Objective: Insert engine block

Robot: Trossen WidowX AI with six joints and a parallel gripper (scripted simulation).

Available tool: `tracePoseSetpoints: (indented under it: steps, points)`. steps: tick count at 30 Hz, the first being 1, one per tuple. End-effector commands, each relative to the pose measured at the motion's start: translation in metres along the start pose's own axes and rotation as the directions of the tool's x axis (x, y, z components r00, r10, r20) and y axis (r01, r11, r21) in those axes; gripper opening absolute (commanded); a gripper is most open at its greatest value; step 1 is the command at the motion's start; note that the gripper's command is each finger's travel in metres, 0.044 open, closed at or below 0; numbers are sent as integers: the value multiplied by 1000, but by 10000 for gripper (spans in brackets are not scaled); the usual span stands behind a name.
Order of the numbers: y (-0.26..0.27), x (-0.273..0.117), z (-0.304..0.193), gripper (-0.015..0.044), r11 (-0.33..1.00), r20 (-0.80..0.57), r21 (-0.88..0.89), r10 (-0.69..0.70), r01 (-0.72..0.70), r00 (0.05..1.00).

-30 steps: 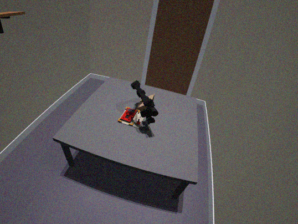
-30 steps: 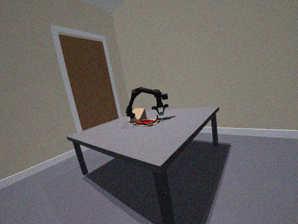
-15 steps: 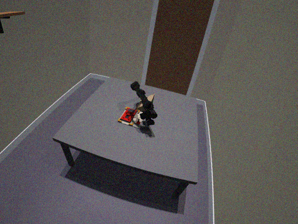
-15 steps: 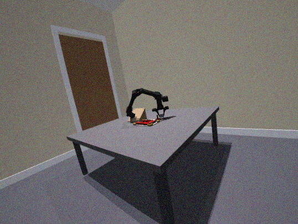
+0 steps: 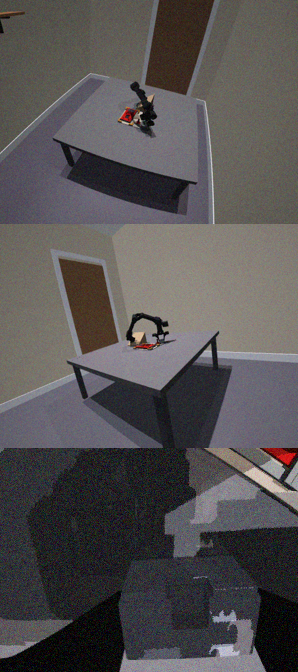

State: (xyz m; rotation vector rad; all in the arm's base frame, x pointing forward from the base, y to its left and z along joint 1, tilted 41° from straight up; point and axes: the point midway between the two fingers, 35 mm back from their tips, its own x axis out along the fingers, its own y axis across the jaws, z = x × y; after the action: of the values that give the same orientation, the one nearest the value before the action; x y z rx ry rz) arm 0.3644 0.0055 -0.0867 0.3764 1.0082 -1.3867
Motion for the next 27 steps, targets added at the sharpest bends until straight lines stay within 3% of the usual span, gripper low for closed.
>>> tracePoseSetpoints:
  steps: [1, 16, 27]
  points:
    - [0, 0, 0, 53, 1000, -1, 1, 0, 0, 1000]
    - [0, 0, 0, 440, 1000, -1, 1, 0, 0, 1000]
    - [0, -22, 0, 440, 1000, -2, 1, -2, 2, 1000]
